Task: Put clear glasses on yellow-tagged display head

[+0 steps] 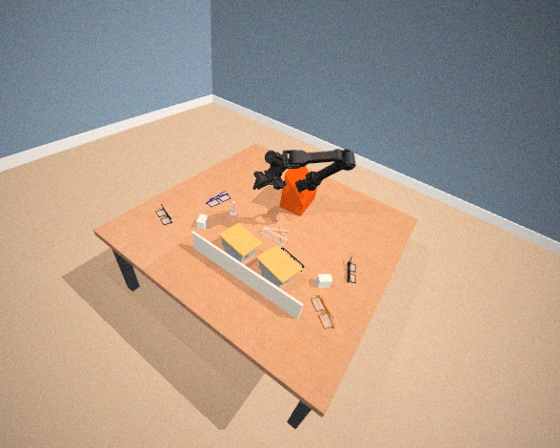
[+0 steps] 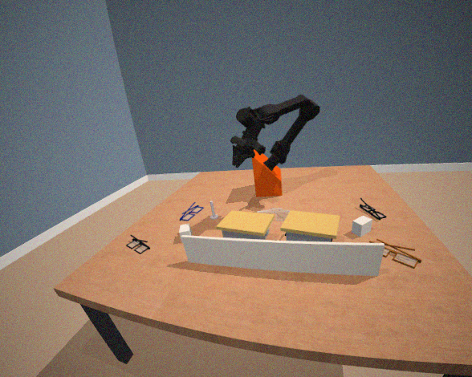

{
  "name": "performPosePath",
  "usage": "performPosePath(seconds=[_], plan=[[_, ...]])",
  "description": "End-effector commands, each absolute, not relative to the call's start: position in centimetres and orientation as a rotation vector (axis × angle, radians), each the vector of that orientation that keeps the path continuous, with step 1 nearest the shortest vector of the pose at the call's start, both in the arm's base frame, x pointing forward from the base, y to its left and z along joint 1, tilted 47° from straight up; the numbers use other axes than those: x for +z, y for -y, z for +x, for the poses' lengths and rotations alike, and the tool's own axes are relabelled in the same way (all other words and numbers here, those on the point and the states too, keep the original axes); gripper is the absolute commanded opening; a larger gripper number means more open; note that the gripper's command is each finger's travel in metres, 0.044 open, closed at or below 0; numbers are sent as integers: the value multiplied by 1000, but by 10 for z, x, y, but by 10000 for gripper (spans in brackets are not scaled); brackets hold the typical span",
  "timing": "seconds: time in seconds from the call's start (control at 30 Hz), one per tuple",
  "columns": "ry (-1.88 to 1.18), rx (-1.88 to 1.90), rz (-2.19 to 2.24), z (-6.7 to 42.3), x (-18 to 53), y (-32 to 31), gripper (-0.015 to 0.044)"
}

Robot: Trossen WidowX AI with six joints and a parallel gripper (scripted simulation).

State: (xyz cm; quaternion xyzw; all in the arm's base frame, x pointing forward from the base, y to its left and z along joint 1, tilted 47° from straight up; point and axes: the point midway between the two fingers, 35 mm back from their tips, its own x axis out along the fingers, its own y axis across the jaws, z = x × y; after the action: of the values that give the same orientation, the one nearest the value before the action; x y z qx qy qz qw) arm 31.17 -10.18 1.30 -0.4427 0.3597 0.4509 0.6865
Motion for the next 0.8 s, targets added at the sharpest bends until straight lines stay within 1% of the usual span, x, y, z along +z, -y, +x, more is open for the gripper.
performPosePath(seconds=[0.0, 0.13, 0.27, 0.33, 0.53, 0.63, 0.77], plan=[[-702, 1190, -902, 323, 14, 30, 200], [-629, 1376, -798, 317, 17, -41, 200], [-585, 1571, -675, 298, 20, -110, 200], [-578, 1637, -630, 288, 22, -132, 200], [-578, 1646, -624, 288, 18, -132, 200], [-578, 1646, -624, 288, 18, -132, 121], [-578, 1646, -624, 288, 18, -132, 120]])
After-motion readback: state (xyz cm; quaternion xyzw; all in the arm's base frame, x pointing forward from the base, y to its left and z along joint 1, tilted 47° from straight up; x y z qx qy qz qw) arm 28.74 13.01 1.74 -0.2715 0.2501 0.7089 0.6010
